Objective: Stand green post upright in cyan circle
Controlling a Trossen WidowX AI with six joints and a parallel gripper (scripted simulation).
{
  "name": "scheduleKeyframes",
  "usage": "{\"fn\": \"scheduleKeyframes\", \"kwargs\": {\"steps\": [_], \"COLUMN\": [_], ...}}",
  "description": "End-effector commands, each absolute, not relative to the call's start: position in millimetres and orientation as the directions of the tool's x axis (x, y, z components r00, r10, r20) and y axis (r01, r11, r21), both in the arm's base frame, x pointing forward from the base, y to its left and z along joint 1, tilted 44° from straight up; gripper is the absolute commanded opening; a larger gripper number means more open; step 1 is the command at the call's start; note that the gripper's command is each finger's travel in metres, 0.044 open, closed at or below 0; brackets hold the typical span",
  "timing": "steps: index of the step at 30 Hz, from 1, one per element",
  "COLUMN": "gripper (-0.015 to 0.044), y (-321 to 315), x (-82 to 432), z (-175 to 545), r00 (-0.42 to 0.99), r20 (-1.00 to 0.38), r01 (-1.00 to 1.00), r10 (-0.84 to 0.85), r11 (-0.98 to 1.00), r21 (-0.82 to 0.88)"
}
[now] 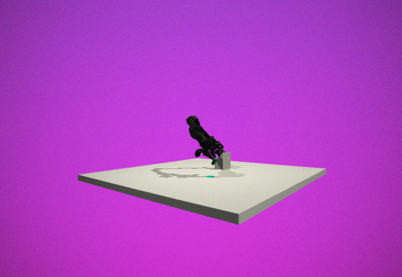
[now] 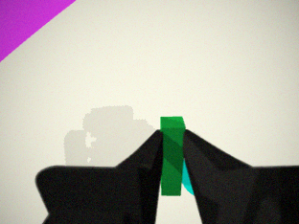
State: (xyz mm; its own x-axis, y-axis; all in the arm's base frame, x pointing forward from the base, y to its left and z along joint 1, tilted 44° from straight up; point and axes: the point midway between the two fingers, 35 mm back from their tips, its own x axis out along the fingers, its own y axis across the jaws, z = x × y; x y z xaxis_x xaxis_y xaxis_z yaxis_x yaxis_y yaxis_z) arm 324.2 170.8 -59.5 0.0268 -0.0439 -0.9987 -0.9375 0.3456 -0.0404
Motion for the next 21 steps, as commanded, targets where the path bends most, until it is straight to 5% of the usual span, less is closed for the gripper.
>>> {"fn": "scheduleKeyframes", "kwargs": {"steps": [1, 21], "gripper": [0.0023, 0.0023], "y": [168.6, 167.1], "x": [322.3, 323.7], "z": [-60.4, -58.1], "r00": [0.027, 0.069], "r20": [-1.000, -0.989], "r01": [-0.939, -0.947], "r10": [-0.010, 0.134], "r11": [0.342, 0.320], "r21": [-0.028, -0.023]}}
